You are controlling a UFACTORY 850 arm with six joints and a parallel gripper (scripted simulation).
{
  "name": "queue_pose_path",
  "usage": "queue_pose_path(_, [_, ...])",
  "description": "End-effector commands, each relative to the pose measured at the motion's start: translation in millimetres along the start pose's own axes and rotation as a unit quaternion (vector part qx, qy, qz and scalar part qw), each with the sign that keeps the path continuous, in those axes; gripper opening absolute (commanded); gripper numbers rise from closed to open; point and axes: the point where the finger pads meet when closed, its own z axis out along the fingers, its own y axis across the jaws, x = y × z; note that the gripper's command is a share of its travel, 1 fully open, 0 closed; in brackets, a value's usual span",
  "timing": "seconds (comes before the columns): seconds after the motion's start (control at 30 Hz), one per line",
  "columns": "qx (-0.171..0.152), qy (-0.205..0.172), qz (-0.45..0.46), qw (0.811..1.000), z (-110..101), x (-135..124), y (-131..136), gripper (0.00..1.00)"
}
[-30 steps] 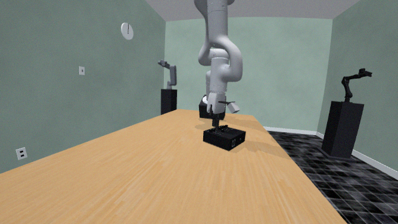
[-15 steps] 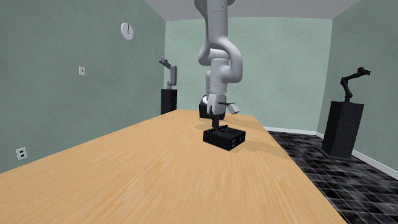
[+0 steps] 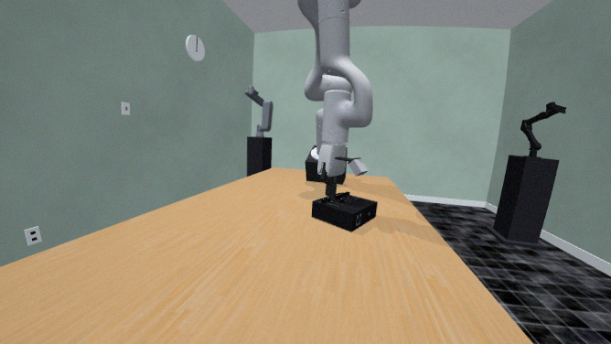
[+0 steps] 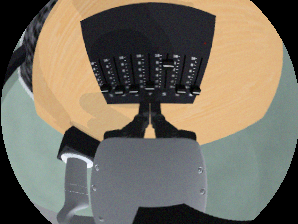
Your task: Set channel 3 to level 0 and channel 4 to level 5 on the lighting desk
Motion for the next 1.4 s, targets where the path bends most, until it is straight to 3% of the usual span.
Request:
queue_pose_path(0.0, [0.0, 0.0, 0.0, 1.0, -0.3, 1.0, 0.5, 0.0])
queue_pose_path(1.37, [0.0, 0.0, 0.0, 1.0, -0.3, 19.0, 0.5, 0.0])
